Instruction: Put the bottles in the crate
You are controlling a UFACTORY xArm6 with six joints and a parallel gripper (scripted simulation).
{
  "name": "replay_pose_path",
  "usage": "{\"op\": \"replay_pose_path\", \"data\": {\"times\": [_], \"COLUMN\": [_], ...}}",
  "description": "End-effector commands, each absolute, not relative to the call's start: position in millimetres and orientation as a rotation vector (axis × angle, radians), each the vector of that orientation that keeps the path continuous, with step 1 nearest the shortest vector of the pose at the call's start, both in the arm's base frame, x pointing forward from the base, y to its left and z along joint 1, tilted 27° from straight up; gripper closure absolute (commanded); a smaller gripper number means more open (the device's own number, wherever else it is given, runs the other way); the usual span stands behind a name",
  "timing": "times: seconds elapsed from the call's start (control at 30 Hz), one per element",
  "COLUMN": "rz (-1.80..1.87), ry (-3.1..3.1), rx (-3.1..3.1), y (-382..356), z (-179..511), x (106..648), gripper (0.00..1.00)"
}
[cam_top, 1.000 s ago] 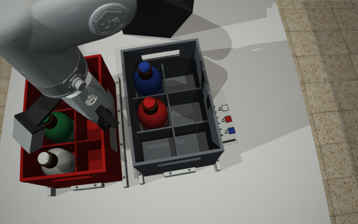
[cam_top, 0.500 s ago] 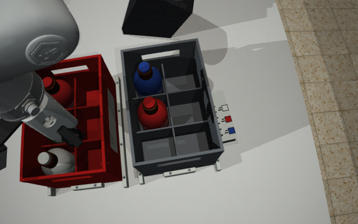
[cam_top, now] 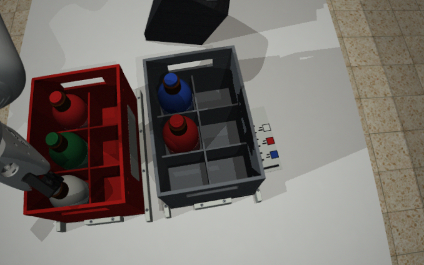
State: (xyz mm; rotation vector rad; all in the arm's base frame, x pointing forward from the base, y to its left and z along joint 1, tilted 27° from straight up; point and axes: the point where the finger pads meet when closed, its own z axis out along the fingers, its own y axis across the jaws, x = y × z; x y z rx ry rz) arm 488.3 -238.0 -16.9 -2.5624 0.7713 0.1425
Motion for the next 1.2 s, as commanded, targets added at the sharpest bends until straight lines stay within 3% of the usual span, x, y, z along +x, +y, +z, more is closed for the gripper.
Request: {"op": "replay_pose_path", "data": {"times": [0.0,1.17], "rz": [0.14,0.14], "ry": [0.771,0.771], "rx": [-2.563,-2.563], "y": [-252,-240], "z": [-21,-46], "x": [499,500], "gripper": [0.35,0.35]}}
